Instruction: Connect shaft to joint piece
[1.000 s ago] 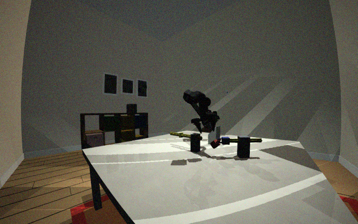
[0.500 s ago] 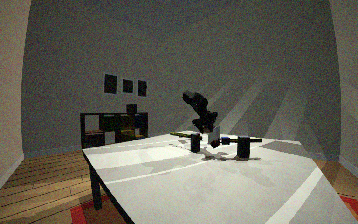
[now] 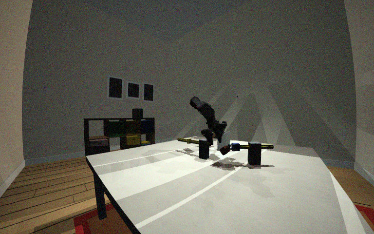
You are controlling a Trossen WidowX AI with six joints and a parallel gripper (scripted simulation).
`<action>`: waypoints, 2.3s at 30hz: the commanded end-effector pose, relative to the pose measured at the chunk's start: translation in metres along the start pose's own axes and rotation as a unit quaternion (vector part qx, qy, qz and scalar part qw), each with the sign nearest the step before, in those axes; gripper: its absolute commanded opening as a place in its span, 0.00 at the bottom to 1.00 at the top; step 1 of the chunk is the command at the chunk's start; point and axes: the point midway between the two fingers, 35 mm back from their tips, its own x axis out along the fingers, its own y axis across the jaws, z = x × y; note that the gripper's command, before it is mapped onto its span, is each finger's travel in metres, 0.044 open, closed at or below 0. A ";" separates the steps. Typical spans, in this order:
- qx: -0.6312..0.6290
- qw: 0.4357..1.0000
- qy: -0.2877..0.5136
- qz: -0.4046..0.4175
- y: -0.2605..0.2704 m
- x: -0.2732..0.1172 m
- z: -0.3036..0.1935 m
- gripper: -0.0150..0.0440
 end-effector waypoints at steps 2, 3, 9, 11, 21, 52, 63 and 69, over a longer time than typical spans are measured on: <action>-0.005 1.000 0.006 0.005 0.004 0.029 -0.009 1.00; -0.005 1.000 0.006 0.005 0.004 0.035 -0.011 1.00; -0.005 1.000 0.007 0.005 0.006 0.049 -0.015 1.00; -0.005 1.000 0.007 0.005 0.006 0.050 -0.010 1.00; -0.004 1.000 0.006 0.005 0.007 0.061 0.029 1.00; -0.004 1.000 0.006 0.004 0.007 0.092 0.032 0.73; -0.004 1.000 0.006 0.004 0.007 0.092 0.032 0.56; -0.004 1.000 0.006 0.004 0.007 0.092 0.032 0.56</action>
